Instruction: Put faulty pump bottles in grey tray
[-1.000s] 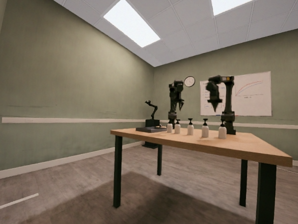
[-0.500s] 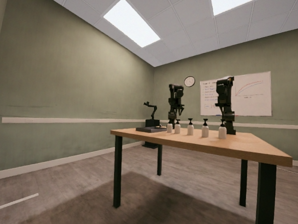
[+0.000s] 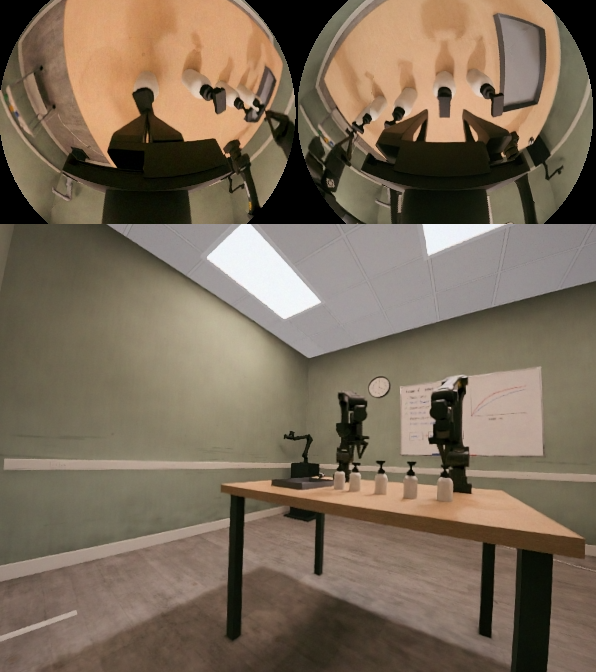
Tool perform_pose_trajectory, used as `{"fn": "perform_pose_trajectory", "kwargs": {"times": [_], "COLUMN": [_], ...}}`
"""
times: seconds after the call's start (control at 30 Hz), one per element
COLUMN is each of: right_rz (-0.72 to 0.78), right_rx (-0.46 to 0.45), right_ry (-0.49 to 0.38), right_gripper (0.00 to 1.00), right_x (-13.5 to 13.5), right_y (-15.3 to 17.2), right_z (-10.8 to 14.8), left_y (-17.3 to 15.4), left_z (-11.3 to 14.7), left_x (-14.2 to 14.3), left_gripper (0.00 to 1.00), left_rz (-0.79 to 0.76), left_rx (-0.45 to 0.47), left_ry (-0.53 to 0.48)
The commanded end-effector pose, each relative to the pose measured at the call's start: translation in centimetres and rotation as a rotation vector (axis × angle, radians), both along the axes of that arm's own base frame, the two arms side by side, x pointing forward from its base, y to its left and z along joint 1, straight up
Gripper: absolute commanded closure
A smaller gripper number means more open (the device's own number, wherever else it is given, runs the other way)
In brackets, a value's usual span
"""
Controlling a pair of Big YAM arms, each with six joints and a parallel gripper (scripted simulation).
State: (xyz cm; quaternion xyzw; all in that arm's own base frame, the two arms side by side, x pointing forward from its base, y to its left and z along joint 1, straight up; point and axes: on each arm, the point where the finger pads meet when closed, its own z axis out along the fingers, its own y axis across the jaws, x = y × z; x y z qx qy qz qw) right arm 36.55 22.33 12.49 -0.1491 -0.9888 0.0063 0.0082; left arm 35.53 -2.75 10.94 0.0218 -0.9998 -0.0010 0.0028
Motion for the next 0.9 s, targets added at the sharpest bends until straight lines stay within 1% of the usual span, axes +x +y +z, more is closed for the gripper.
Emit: {"fn": "perform_pose_trajectory", "kwargs": {"times": [0.0,0.07,0.13,0.17,0.2,0.23,0.3,0.33,0.37,0.4,0.47,0.5,0.63,0.7,0.73,0.83,0.87], "right_rz": [0.003,0.003,0.003,0.003,0.003,0.003,0.003,0.003,0.003,0.003,0.003,0.003,0.003,0.003,0.003,0.003,0.003], "right_rx": [0.016,0.012,0.012,0.020,0.016,0.019,0.014,0.014,0.013,0.012,0.012,0.007,0.020,0.020,0.020,0.003,0.006], "right_ry": [-0.030,-0.023,-0.023,-0.036,-0.029,-0.034,-0.026,-0.026,-0.025,-0.023,-0.023,-0.016,-0.036,-0.036,-0.036,-0.009,-0.013], "right_gripper": [0.49,0.49,0.49,0.49,0.49,0.49,0.49,0.49,0.49,0.49,0.49,0.49,0.49,0.49,0.49,0.49,0.49], "right_x": [0.6,0.6,0.6,0.6,0.3,0.5,0.6,0.6,0.6,0.5,0.5,0.4,0.6,0.6,0.6,0.1,0.3], "right_y": [1.0,1.0,1.0,1.0,0.9,1.0,1.0,1.0,1.0,1.0,1.0,0.9,1.1,1.1,1.1,0.7,0.8], "right_z": [0.2,-0.4,-0.4,0.1,-0.4,-0.3,-1.0,-1.1,-1.3,-1.5,-1.8,-2.4,-1.9,-1.9,-2.1,-3.8,-3.7], "left_y": [0.0,0.0,0.0,0.0,0.0,0.0,0.0,-0.1,-0.1,-0.1,-0.2,-0.2,-0.2,-0.2,-0.3,-0.4,-0.3], "left_z": [-1.0,-1.0,-1.0,-1.0,-1.0,-1.0,-1.0,0.7,1.1,2.1,3.0,3.4,4.7,4.7,5.4,7.5,8.0], "left_x": [1.1,1.1,1.1,1.1,1.1,1.1,1.1,2.0,2.2,2.3,2.4,2.4,2.3,2.3,2.2,2.0,1.9], "left_gripper": [1.00,1.00,1.00,1.00,1.00,1.00,1.00,1.00,1.00,1.00,1.00,1.00,1.00,1.00,1.00,1.00,1.00], "left_rz": [-0.001,-0.001,-0.001,-0.001,-0.001,-0.001,-0.001,-0.012,-0.010,-0.007,-0.005,-0.004,0.003,0.003,0.003,0.003,0.003], "left_rx": [-0.004,-0.004,-0.004,-0.004,-0.004,-0.004,-0.004,-0.006,-0.007,-0.008,-0.009,-0.010,-0.010,-0.010,-0.010,-0.011,-0.011], "left_ry": [-0.009,-0.009,-0.009,-0.009,-0.009,-0.009,-0.009,-0.044,-0.052,-0.075,-0.084,-0.092,-0.092,-0.092,-0.092,-0.092,-0.092]}}
